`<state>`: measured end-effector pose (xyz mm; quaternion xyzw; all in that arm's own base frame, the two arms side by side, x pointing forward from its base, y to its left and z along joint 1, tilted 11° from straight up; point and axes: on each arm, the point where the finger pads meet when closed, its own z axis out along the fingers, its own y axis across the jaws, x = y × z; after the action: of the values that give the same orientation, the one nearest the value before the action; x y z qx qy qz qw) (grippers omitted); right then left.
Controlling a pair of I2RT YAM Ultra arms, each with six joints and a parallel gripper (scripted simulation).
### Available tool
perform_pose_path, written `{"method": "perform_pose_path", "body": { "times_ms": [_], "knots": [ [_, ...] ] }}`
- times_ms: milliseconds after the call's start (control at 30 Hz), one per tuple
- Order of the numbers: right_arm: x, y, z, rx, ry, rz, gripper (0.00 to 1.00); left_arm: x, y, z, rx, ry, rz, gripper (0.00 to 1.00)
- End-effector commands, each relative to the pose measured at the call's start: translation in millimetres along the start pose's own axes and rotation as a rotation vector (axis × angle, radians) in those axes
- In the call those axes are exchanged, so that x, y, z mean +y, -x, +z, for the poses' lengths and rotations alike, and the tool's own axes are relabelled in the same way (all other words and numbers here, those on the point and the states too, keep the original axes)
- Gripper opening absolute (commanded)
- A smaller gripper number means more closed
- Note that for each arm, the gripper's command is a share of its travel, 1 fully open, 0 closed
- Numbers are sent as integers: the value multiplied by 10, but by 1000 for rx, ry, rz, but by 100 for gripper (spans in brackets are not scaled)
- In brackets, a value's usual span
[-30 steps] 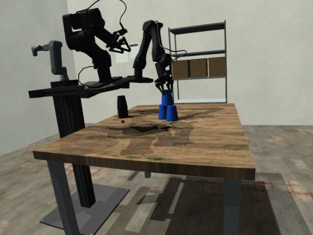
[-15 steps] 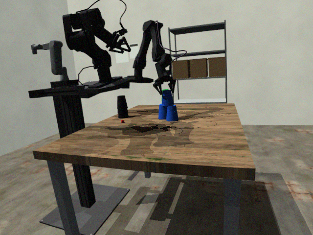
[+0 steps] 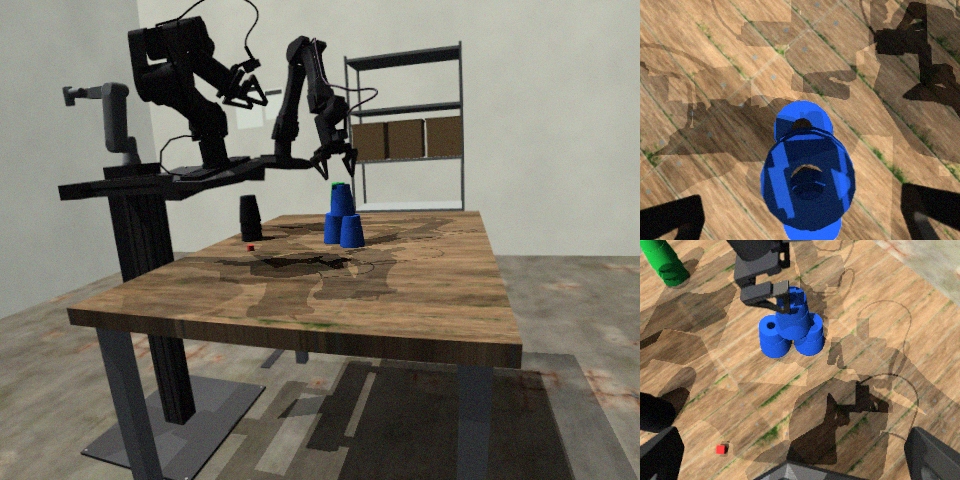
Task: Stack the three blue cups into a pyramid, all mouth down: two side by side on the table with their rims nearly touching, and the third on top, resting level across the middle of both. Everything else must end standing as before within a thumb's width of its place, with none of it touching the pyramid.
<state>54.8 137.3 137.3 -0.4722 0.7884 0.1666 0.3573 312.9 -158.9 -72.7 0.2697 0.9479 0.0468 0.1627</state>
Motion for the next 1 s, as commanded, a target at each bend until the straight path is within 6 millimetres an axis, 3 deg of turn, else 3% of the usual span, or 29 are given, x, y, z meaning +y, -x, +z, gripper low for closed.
{"method": "perform_pose_path", "body": {
  "times_ms": [0, 267, 333, 567, 833, 900, 967],
  "knots": [
    [-3, 47, -14, -24, 2, 8, 100, -42, -55, -197, 31, 0, -5, 100],
    [358, 280, 246, -6, 39, 36, 100, -69, -168, -377, 105, -15, -80, 100],
    [358, 280, 246, -6, 39, 36, 100, -69, -168, -377, 105, -15, -80, 100],
    [481, 480, 613, 12, 28, 37, 100, -61, -135, -400, 95, -11, -81, 100],
    [312, 684, 1118, 19, -18, 64, 100, -61, -129, -404, 93, -11, -78, 100],
    [312, 684, 1118, 19, -18, 64, 100, -61, -129, -404, 93, -11, -78, 100],
    [109, 734, 1266, 19, -60, 100, 100, -61, -129, -405, 93, -11, -78, 100]
  ]
}}
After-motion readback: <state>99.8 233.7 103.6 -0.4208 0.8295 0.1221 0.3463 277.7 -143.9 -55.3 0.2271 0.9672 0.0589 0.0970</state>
